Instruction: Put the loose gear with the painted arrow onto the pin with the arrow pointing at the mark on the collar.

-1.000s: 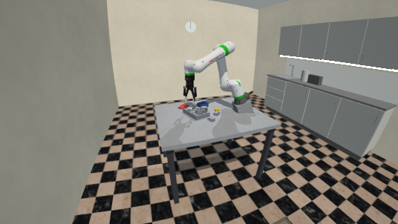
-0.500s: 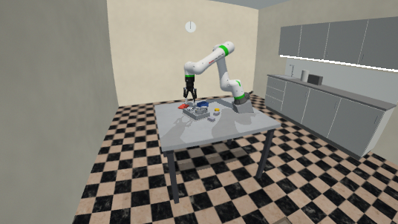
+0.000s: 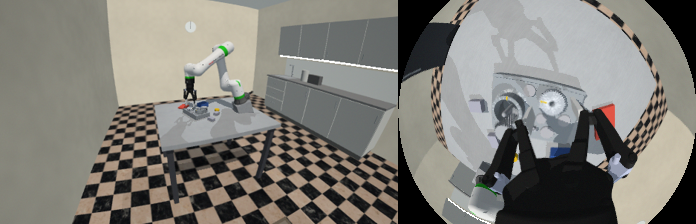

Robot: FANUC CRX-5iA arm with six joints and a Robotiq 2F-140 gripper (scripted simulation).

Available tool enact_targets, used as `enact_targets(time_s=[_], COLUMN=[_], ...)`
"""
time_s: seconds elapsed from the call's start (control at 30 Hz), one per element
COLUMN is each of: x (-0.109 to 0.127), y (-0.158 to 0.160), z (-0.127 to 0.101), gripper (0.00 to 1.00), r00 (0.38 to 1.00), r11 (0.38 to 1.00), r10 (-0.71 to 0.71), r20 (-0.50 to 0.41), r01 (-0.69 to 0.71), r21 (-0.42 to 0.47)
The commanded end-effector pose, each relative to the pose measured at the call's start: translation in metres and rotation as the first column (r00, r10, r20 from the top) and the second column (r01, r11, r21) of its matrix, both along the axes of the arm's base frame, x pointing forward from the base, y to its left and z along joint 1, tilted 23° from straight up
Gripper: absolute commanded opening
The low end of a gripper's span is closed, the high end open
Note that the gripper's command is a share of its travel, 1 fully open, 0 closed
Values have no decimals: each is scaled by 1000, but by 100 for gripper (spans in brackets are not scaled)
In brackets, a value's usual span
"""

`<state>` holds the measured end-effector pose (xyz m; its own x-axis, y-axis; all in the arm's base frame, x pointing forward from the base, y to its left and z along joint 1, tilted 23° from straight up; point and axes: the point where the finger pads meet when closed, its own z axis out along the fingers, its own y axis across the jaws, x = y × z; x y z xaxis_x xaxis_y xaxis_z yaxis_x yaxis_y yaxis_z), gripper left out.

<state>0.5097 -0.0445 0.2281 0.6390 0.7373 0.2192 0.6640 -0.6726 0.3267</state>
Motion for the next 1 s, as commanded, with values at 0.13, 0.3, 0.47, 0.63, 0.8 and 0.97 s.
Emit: enact_targets(time_s=[0.13,0.3,0.47,0.63,0.8,0.97], x=[2,2,3,3,3,3], y=[0,0,0,0,0,0], z=[-3,-5,-6,-6,-6,-6], gripper=[53,53,53,53,53,53], r00=[1000,1000,1000,1000,1000,1000], r11=[1000,1000,1000,1000,1000,1000], r10=[0,0,0,0,0,0], r20=[0,0,0,0,0,0], r01=[0,0,0,0,0,0], r21=[0,0,0,0,0,0])
